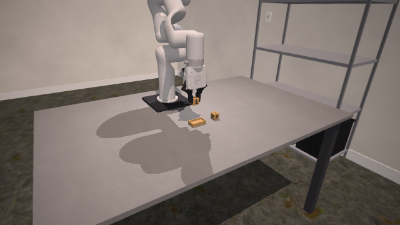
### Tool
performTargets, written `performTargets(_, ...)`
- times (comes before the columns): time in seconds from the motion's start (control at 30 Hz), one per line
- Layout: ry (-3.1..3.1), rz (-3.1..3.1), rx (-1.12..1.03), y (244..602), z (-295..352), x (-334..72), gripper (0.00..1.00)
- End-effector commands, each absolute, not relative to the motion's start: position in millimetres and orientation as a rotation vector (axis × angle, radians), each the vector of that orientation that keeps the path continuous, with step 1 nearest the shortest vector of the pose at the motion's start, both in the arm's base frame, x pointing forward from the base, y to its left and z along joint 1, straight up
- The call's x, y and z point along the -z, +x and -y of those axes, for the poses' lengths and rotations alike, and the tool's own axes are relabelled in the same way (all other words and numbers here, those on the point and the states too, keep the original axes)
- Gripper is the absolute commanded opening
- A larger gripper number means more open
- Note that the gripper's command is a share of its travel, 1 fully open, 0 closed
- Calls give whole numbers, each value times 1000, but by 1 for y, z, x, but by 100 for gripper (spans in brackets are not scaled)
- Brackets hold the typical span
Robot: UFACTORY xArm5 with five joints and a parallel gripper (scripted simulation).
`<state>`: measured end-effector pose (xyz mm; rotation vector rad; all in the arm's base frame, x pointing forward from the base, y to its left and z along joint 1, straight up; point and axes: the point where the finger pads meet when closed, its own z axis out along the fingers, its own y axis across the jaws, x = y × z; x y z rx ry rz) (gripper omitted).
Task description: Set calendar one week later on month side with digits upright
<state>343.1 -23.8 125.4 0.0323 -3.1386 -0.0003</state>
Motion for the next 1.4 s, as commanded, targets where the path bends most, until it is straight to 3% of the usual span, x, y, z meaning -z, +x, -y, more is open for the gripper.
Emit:
performTargets(0.0,-112,3141,0,345,29,-126,29)
performTargets(1.37,-1794,2580,0,349,97,-120,29)
